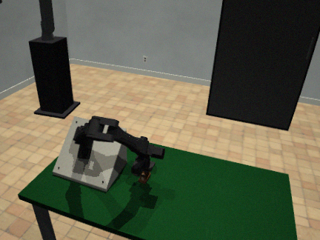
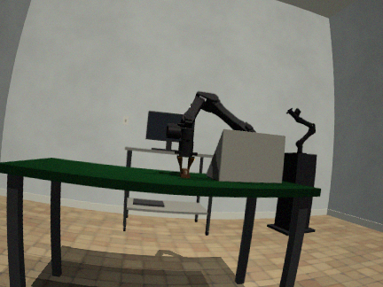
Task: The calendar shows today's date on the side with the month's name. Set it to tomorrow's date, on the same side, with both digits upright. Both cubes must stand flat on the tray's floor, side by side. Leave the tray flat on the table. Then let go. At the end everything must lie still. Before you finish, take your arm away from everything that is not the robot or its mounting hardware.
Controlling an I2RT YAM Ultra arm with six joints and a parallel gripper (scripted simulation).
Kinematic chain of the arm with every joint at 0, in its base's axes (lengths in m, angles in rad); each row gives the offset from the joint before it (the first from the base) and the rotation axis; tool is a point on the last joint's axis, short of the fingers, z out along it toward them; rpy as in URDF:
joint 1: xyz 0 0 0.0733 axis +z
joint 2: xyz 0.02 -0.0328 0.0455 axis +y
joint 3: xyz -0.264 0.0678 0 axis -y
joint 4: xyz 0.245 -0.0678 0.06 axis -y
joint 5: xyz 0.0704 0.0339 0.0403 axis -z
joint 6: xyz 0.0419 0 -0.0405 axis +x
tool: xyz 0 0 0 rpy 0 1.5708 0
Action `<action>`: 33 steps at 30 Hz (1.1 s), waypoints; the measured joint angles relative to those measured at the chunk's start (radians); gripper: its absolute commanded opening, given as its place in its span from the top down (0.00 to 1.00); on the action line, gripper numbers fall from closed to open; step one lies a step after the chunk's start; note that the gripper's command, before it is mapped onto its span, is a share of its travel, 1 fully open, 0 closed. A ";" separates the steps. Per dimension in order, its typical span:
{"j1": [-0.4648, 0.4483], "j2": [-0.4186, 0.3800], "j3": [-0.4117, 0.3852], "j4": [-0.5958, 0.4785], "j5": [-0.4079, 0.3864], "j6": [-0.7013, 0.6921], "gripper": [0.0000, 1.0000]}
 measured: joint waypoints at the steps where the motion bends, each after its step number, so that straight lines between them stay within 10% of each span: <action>1: 0.000 0.000 0.000 0.000 0.000 0.000 0.74; 33: 0.000 0.000 0.000 0.000 0.000 0.000 0.67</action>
